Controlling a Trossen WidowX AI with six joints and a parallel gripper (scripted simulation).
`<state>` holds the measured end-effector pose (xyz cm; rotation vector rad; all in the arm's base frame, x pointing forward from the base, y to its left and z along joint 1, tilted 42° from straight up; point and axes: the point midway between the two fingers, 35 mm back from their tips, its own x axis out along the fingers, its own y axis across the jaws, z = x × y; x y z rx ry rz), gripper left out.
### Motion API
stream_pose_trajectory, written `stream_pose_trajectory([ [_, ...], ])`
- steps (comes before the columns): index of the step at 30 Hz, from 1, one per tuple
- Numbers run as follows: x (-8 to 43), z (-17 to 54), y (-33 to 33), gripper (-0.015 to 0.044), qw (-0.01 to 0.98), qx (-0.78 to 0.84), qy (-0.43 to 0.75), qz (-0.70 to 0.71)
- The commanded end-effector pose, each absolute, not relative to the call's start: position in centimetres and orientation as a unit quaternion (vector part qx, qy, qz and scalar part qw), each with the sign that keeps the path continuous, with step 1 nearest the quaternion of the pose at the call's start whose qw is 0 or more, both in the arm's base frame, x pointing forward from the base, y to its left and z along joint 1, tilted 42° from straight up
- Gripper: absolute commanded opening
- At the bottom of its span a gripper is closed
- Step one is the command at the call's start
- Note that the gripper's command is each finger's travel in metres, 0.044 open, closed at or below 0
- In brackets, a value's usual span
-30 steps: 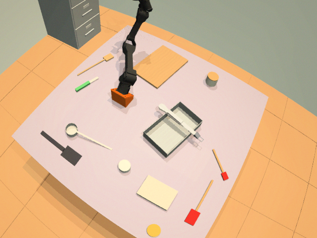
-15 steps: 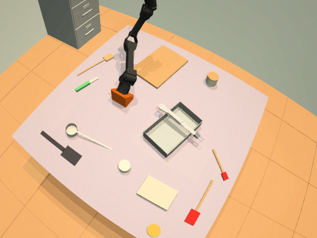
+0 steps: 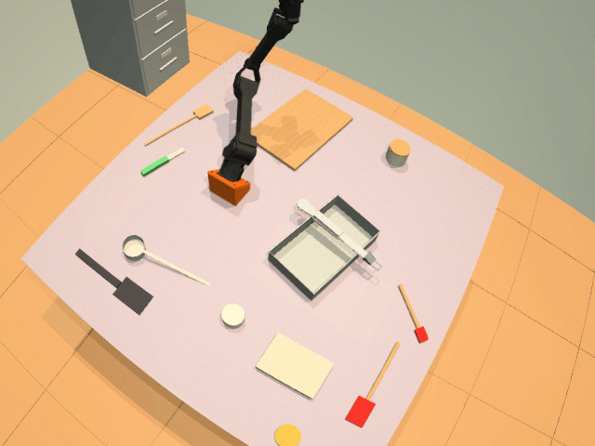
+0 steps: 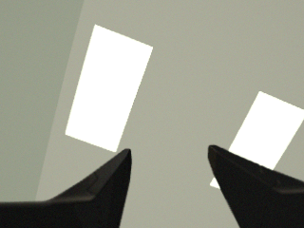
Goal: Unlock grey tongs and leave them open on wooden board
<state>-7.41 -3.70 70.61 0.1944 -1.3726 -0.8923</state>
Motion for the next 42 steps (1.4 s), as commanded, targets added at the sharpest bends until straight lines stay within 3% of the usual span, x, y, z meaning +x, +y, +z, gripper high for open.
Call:
stream_pose_trajectory([
  [1,-4.2,70.5,-6.0,0.026,0.709,0.08,-0.569,-0.41],
  [14,6.9,68.3,-12.5,0.026,0.809,0.08,-0.421,-0.403],
  [28,12.4,65.6,-15.3,0.026,0.845,0.088,-0.352,-0.394],
  [38,24.3,58.2,-19.4,0.026,0.921,0.085,-0.158,-0.345],
  [42,26.8,55.9,-19.8,0.026,0.934,0.088,-0.112,-0.328],
])
